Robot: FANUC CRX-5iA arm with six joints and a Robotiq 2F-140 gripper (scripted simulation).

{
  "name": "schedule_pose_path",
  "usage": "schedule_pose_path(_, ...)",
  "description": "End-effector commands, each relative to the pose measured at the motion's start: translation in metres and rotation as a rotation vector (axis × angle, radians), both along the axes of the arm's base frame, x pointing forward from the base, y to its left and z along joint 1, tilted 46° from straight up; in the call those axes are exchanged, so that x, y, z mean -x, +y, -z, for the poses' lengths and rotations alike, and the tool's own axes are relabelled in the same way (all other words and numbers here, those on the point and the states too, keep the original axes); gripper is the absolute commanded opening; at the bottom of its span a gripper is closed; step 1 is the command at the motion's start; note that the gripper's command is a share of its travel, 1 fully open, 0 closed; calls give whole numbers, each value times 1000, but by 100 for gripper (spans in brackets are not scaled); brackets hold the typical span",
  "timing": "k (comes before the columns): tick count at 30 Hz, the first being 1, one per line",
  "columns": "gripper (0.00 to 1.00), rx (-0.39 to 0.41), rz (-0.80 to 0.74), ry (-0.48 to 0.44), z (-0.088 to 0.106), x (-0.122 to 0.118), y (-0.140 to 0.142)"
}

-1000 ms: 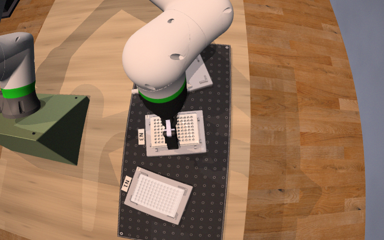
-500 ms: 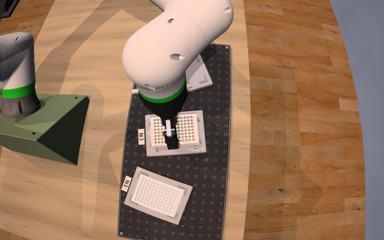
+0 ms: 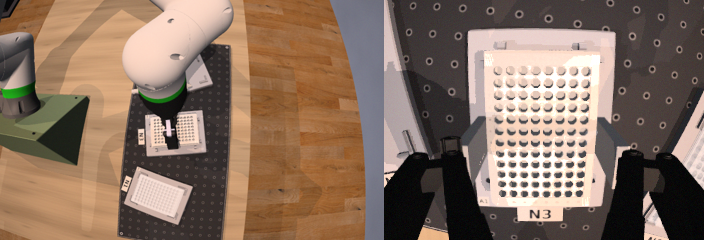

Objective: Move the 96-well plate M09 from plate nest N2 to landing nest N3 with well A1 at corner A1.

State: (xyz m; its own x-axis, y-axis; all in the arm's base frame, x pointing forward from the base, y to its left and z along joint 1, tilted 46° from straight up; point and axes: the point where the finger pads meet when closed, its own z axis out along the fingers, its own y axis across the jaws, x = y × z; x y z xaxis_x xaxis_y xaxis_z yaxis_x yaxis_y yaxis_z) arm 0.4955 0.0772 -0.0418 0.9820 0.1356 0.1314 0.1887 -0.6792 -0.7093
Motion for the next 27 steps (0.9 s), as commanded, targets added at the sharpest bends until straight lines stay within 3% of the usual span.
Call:
schedule_pose_path(1, 0, 0, 0, 0, 0, 0, 0)
schedule_pose_path(27, 0, 0, 0, 0, 4, 0, 4)
